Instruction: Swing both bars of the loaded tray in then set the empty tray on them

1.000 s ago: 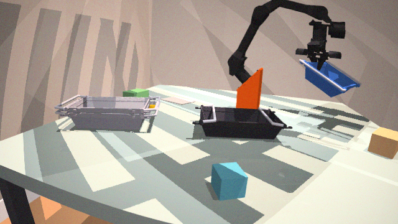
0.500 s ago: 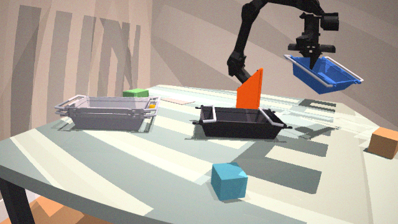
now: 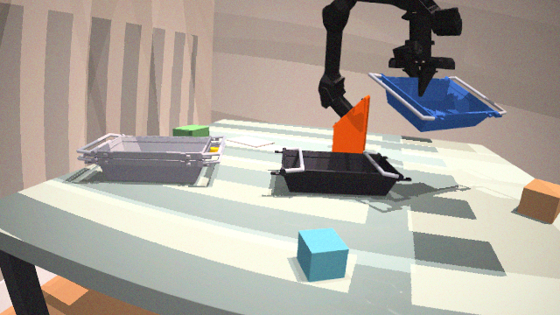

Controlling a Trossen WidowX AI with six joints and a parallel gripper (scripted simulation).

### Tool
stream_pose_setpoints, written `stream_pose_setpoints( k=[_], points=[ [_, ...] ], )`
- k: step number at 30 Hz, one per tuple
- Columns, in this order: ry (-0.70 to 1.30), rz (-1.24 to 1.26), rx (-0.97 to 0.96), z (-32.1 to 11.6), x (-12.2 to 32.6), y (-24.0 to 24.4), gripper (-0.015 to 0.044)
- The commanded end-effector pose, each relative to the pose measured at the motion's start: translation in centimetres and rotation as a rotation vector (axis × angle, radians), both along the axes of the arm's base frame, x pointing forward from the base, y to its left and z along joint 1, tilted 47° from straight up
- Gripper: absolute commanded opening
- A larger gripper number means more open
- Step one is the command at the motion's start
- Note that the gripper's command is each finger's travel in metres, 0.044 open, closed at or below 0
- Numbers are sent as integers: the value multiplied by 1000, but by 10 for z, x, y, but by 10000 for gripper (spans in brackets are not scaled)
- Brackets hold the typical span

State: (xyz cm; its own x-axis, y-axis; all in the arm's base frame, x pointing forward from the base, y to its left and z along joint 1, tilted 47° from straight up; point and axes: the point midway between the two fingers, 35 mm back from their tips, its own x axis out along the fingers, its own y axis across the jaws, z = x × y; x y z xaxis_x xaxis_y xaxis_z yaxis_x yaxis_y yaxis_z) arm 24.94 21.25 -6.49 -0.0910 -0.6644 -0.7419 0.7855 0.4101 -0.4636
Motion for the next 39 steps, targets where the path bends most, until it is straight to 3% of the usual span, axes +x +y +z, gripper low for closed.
stream_pose_setpoints(
  k=[1,21,39],
  points=[
    [-51,-22,5,16,16,-11,0],
    [-201,-181,-50,71,69,-96,0],
    [-312,-308,-120,114,87,-171,0]
  ],
)
